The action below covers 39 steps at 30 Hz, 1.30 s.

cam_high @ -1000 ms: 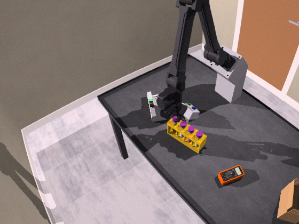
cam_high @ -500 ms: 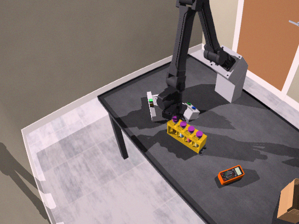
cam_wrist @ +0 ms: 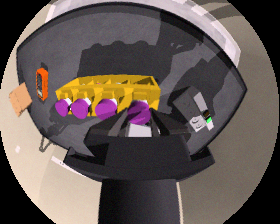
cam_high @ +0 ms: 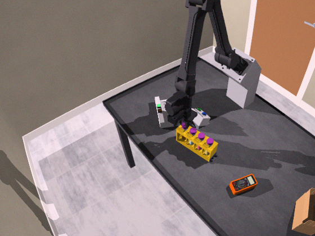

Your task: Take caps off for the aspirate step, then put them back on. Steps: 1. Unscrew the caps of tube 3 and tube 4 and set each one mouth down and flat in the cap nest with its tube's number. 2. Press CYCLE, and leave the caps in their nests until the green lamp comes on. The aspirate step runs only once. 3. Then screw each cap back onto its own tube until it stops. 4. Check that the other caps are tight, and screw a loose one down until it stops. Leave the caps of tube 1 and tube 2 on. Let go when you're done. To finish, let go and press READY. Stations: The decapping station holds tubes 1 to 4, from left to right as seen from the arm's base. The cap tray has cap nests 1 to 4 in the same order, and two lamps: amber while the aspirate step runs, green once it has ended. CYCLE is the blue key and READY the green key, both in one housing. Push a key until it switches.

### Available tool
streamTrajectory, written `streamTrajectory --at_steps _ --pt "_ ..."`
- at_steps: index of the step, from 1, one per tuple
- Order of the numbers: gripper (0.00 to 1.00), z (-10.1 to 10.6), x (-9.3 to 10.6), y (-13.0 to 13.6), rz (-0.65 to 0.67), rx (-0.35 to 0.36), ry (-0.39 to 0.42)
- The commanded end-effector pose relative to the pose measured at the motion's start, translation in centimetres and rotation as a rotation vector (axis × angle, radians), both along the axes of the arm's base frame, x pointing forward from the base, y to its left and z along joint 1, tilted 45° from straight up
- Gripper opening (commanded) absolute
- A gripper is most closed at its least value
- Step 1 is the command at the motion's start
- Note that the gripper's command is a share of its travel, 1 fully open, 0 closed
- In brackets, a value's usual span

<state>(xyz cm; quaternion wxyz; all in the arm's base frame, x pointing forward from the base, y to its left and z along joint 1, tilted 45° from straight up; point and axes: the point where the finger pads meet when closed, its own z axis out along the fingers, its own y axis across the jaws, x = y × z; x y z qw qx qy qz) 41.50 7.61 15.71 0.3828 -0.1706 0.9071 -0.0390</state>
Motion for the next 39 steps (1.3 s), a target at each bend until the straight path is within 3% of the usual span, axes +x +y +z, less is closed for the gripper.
streamTrajectory --at_steps 1,4,16,24,25,35,39 --pt "0.00 0.75 0.05 0.06 -0.122 0.136 -0.014" --pt "0.00 0.74 0.06 0.06 -0.145 0.159 -0.012" --pt "0.00 0.74 0.05 0.09 -0.413 0.435 0.013" --pt "0.00 0.75 0.31 0.12 -0.408 0.423 0.019" --pt "0.49 0.28 0.19 0.16 -0.413 0.433 0.022" --pt "0.49 0.71 0.36 0.12 -0.408 0.423 0.019" --pt "0.49 0.91 -0.12 0.14 -0.340 0.363 0.007"
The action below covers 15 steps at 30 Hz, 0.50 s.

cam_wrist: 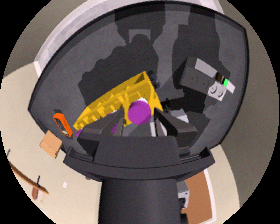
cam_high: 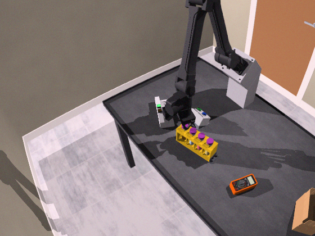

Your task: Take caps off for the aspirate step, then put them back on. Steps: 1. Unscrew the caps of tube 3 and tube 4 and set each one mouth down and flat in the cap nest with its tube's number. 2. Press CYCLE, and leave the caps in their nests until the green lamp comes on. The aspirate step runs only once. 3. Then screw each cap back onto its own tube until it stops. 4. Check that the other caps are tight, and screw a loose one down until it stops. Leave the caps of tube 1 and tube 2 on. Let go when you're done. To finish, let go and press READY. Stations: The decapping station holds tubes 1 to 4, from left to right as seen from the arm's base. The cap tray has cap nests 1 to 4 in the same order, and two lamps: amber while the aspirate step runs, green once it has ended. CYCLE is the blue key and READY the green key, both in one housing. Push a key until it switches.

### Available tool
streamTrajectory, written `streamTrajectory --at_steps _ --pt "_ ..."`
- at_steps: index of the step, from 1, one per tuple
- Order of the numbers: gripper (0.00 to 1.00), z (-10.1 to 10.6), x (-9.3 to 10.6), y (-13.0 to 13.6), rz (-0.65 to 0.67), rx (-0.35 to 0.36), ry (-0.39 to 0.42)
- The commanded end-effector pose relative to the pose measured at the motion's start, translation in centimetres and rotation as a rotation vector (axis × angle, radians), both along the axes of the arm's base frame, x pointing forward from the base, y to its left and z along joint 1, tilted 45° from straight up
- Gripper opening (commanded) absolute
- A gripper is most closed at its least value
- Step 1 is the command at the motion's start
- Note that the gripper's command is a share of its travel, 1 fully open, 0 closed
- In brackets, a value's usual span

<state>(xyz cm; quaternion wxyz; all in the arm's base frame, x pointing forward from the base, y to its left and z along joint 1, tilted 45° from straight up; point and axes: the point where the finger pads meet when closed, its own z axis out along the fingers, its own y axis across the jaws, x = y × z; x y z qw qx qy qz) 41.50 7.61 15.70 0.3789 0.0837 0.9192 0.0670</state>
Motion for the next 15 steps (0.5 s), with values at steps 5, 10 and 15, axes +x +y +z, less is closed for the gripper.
streamTrajectory --at_steps 5,10,15 --pt "0.49 0.90 -0.15 0.17 0.185 -0.177 -0.041" --pt "0.49 0.90 -0.16 0.21 0.325 -0.319 -0.054" --pt "0.49 0.83 -0.19 0.16 0.435 -0.434 -0.063"
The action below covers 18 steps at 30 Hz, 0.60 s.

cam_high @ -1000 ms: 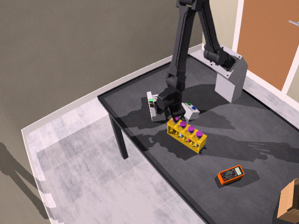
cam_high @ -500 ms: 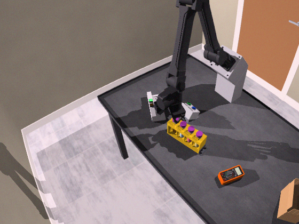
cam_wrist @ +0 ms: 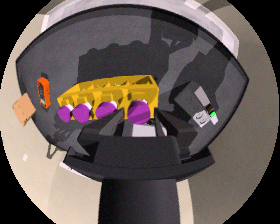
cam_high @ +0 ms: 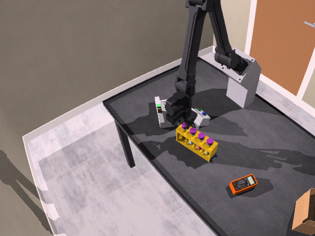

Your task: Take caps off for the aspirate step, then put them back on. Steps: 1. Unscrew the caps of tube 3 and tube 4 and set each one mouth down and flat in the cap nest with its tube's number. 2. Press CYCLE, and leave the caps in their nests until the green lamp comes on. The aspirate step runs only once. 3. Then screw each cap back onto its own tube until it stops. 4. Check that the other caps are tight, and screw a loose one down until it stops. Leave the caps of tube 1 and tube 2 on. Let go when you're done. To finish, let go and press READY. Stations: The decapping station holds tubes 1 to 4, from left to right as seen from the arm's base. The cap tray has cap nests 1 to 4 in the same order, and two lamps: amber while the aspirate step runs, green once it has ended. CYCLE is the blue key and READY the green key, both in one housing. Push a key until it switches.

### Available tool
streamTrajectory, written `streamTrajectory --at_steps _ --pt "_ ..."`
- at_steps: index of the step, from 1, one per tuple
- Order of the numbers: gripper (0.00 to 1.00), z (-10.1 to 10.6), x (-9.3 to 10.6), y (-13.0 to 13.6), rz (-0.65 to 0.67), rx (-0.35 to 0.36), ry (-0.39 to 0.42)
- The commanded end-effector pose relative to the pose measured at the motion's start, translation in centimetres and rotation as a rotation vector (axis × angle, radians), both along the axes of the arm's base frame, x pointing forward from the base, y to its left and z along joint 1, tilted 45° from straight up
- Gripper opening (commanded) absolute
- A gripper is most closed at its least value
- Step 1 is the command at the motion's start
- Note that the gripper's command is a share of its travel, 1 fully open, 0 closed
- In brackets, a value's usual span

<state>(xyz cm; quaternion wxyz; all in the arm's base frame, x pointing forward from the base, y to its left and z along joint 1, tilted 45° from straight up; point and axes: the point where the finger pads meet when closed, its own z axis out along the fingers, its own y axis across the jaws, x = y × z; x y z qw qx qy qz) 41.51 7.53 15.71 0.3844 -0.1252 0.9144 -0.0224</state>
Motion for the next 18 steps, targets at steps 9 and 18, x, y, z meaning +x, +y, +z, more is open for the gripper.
streamTrajectory --at_steps 9,18 --pt "0.49 0.82 -0.14 0.33 0.224 -0.208 -0.050" --pt "0.00 0.65 0.22 0.19 0.212 -0.204 -0.034"
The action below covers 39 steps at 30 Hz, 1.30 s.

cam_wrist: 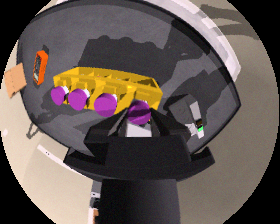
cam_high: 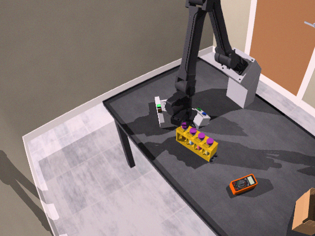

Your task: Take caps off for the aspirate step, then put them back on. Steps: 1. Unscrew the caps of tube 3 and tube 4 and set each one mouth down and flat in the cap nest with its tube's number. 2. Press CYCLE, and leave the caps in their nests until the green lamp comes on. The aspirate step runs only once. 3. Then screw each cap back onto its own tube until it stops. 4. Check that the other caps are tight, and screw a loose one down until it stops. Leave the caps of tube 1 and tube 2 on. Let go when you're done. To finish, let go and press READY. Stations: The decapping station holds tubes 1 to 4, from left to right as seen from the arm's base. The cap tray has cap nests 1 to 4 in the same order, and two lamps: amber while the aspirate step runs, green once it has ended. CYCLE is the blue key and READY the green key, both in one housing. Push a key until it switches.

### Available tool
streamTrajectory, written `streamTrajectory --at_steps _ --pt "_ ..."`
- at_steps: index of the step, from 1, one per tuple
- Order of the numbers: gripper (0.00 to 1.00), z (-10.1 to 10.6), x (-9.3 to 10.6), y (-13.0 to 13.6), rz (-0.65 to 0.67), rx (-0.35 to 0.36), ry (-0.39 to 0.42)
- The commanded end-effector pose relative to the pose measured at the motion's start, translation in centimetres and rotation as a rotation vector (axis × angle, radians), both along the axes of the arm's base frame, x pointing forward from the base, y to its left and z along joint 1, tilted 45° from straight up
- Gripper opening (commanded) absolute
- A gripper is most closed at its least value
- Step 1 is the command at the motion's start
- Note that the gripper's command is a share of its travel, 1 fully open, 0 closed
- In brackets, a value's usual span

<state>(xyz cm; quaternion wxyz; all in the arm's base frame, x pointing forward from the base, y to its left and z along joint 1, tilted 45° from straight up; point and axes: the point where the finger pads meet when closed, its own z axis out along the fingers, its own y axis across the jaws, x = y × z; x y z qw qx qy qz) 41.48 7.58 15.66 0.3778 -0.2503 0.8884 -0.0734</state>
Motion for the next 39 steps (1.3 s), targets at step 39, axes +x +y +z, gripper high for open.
streamTrajectory --at_steps 39 --pt "0.00 0.13 0.08 0.14 -0.538 0.559 0.034"
